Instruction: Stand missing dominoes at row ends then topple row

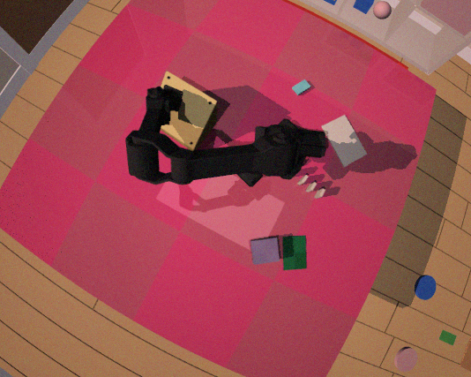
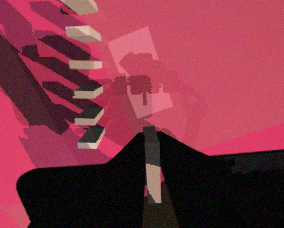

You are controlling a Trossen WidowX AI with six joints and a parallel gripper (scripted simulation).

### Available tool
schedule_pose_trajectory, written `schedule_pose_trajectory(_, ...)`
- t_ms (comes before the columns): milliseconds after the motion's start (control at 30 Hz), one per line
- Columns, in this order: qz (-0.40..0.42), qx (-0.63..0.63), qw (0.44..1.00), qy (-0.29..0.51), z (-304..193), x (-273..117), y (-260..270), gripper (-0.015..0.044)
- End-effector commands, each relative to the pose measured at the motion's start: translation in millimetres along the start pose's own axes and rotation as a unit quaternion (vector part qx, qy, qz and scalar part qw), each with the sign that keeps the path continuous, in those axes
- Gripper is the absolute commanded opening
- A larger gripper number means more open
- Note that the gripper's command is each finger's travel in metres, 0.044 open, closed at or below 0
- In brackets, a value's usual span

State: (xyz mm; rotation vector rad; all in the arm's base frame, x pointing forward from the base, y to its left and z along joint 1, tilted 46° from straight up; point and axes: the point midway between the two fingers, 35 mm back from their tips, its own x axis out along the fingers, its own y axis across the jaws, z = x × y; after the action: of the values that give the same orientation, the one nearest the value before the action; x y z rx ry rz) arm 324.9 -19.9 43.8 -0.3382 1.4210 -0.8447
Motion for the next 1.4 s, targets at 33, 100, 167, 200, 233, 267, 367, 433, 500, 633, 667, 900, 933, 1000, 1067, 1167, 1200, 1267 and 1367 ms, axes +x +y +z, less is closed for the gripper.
schedule_pose_trajectory(33, -0.017, -0.213, 0.977, 0.008, -1, 7, -64, 0.0027)
schedule_pose_trajectory(100, -0.017, -0.213, 0.977, 0.008, -1, 7, -64, 0.0027)
schedule_pose_trajectory(167, -0.017, -0.213, 0.977, 0.008, -1, 7, -64, 0.0027)
schedule_pose_trajectory(200, -0.017, -0.213, 0.977, 0.008, -1, 7, -64, 0.0027)
schedule_pose_trajectory(233, -0.017, -0.213, 0.977, 0.008, -1, 7, -64, 0.0027)
schedule_pose_trajectory(267, -0.017, -0.213, 0.977, 0.008, -1, 7, -64, 0.0027)
schedule_pose_trajectory(367, -0.017, -0.213, 0.977, 0.008, -1, 7, -64, 0.0027)
schedule_pose_trajectory(433, -0.017, -0.213, 0.977, 0.008, -1, 7, -64, 0.0027)
schedule_pose_trajectory(500, -0.011, -0.212, 0.977, 0.008, -1, 9, -62, 0.0027)
schedule_pose_trajectory(633, 0.025, -0.203, 0.979, 0.003, -1, 24, -51, 0.0027)
schedule_pose_trajectory(667, 0.035, -0.201, 0.979, 0.001, -1, 27, -48, 0.0027)
schedule_pose_trajectory(900, 0.094, -0.182, 0.979, -0.015, -1, 48, -29, 0.0027)
schedule_pose_trajectory(933, 0.102, -0.179, 0.978, -0.018, -1, 51, -27, 0.0027)
schedule_pose_trajectory(1000, 0.119, -0.174, 0.977, -0.025, 0, 57, -22, 0.0027)
schedule_pose_trajectory(1067, 0.136, -0.168, 0.976, -0.033, 0, 63, -18, 0.0027)
schedule_pose_trajectory(1167, 0.160, -0.161, 0.973, -0.046, 1, 72, -11, 0.0027)
schedule_pose_trajectory(1200, 0.168, -0.158, 0.972, -0.051, 2, 74, -9, 0.0027)
schedule_pose_trajectory(1267, 0.184, -0.153, 0.969, -0.062, 3, 79, -6, 0.0027)
schedule_pose_trajectory(1367, 0.206, -0.146, 0.964, -0.079, 4, 86, -1, 0.0027)
